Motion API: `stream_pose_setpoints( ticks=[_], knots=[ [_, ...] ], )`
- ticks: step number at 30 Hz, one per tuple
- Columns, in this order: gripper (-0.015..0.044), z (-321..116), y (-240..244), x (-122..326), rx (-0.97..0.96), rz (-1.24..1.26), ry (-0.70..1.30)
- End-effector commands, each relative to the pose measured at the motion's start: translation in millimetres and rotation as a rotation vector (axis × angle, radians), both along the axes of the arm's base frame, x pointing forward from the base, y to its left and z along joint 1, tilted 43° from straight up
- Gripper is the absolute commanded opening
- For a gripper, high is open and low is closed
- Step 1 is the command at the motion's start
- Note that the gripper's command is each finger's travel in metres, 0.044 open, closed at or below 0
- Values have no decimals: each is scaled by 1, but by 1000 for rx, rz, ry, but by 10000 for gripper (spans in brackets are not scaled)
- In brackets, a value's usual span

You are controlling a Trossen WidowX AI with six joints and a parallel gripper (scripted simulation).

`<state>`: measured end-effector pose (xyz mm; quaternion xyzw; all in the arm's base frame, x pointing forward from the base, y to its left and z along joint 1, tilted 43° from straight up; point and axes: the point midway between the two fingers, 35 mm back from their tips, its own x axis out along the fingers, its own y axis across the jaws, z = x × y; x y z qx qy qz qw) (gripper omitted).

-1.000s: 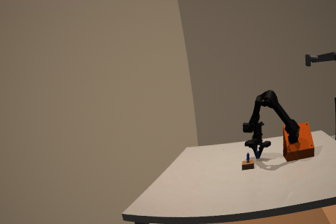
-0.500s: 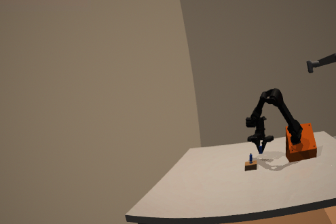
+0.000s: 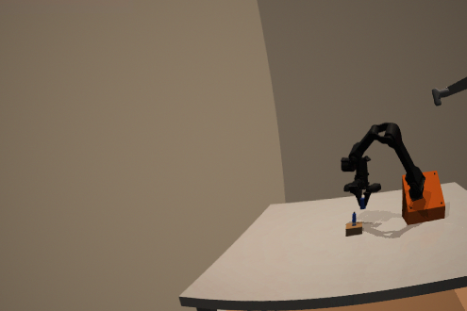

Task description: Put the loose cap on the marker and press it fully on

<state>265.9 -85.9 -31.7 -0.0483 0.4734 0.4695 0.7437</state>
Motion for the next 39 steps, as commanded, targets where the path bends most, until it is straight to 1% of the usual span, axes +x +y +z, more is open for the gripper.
stream_pose_setpoints(
  ticks=[1,16,39],
  knots=[
    [0,21,6,16,0,-4,-5],
    [0,93,40,54,11,-2,-8],
    [0,76,56,57,11,-2,-9]
  ],
)
